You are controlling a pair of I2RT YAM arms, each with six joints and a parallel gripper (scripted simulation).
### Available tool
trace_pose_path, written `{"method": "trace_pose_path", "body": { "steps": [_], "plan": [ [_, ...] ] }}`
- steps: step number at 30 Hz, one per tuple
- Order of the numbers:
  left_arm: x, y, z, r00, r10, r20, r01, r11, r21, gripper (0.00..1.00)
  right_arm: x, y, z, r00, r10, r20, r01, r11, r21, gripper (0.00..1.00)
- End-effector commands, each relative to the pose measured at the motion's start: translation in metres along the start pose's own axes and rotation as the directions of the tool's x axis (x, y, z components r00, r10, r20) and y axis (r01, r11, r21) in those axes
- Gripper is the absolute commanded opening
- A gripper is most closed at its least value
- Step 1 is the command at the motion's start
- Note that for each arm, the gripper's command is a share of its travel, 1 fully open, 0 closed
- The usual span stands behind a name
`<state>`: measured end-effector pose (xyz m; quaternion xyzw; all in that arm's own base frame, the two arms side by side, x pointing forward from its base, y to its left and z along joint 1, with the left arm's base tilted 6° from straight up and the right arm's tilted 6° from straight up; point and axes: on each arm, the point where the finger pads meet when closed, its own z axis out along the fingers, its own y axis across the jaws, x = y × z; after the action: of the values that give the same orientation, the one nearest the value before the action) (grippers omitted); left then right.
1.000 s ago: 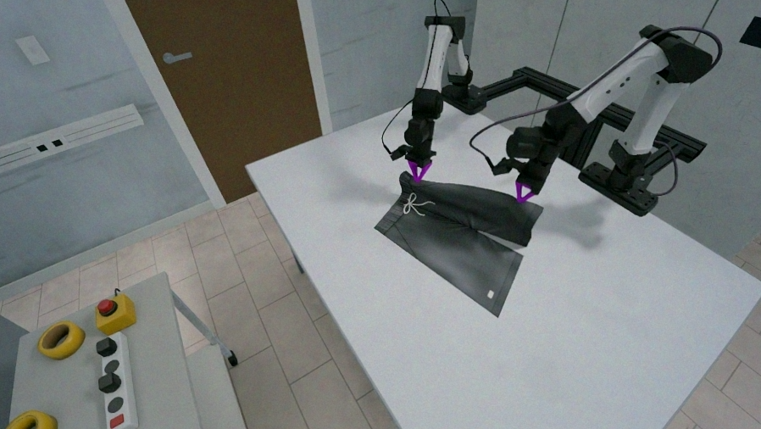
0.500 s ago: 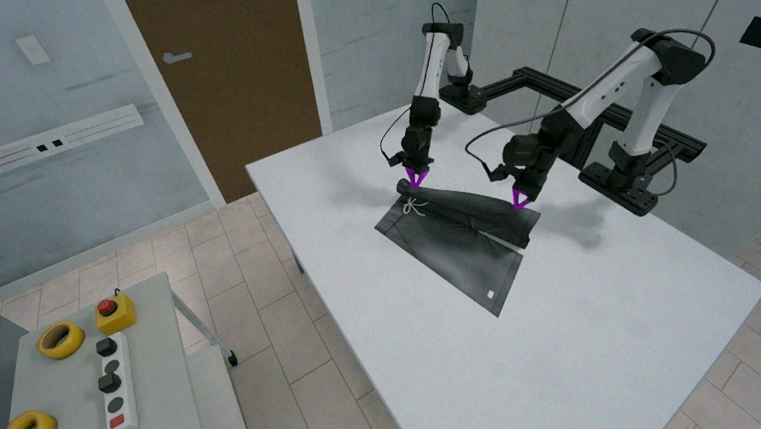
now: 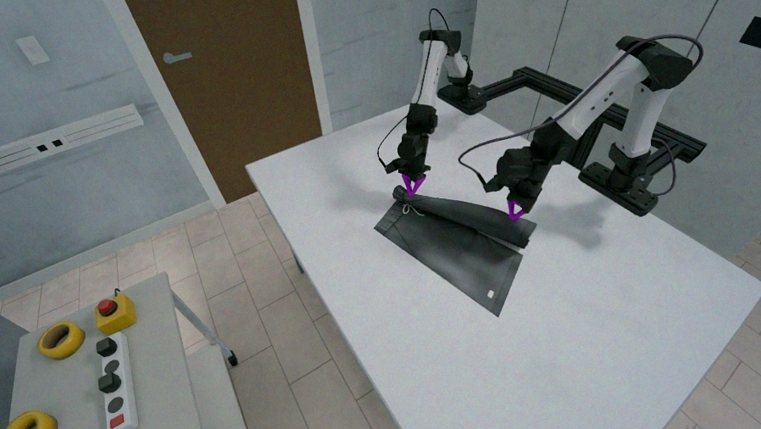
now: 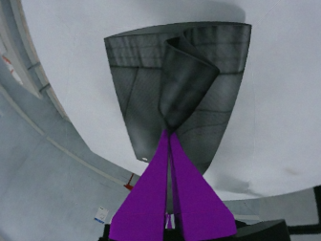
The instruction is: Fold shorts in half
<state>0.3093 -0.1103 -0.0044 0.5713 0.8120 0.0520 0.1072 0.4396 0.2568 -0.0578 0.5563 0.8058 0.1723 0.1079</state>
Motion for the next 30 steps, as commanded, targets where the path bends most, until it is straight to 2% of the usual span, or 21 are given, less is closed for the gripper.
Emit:
{"method": "trace_pose_path", "body": {
  "steps": [1,2,3,8,11,15,18,19,20,23,24,30],
  "plan": [
    [-0.001,0.012,-0.015,1.0,-0.002,0.005,0.002,0.999,-0.04,0.0,-0.015,0.02,-0.002,0.999,0.04,0.034,-0.039,0.998,-0.044,0.0],
    [0.003,0.009,-0.013,1.0,-0.002,-0.002,0.002,1.0,-0.031,0.0,-0.014,0.026,0.006,0.998,0.048,0.03,-0.046,0.997,-0.064,0.0],
    [-0.003,0.022,0.006,1.0,0.026,0.0,-0.026,0.999,-0.033,0.0,-0.016,0.028,0.009,0.998,0.053,0.03,-0.05,0.996,-0.071,0.0],
    [0.005,0.033,0.025,0.999,0.037,-0.025,-0.037,0.999,-0.009,0.0,-0.015,0.036,0.024,0.998,0.062,0.027,-0.06,0.995,-0.086,0.0],
    [0.007,0.042,0.036,0.998,0.045,-0.034,-0.045,0.999,0.0,0.0,-0.015,0.051,-0.005,0.998,0.064,0.022,-0.061,0.991,-0.117,0.0],
    [0.008,0.055,0.049,0.998,0.054,-0.04,-0.054,0.999,0.003,0.0,-0.015,0.053,-0.007,0.998,0.057,0.021,-0.054,0.991,-0.124,0.0],
    [0.009,0.051,0.041,0.999,0.03,-0.043,-0.029,1.0,0.007,0.0,-0.015,0.053,-0.007,0.998,0.055,0.021,-0.052,0.991,-0.124,0.0],
    [0.005,0.054,0.034,0.999,0.038,-0.031,-0.038,0.999,-0.011,0.0,-0.014,0.049,-0.002,0.999,0.049,0.022,-0.046,0.992,-0.114,0.0],
    [0.002,0.057,0.029,0.999,0.038,-0.022,-0.039,0.999,-0.025,0.0,-0.018,0.028,0.027,0.997,0.064,0.039,-0.062,0.997,-0.034,0.0],
    [0.003,0.059,0.028,0.999,0.034,-0.021,-0.035,0.999,-0.028,0.0,-0.017,0.031,0.035,0.997,0.07,0.042,-0.069,0.997,-0.018,0.0],
    [0.013,0.052,0.055,0.997,0.057,-0.056,-0.054,0.997,0.05,0.0,-0.017,0.032,0.038,0.996,0.072,0.043,-0.072,0.997,-0.014,0.0],
    [0.019,0.069,0.076,0.994,0.07,-0.089,-0.061,0.994,0.094,0.0,-0.016,0.043,0.052,0.995,0.086,0.047,-0.086,0.996,0.005,0.0]
  ]
}}
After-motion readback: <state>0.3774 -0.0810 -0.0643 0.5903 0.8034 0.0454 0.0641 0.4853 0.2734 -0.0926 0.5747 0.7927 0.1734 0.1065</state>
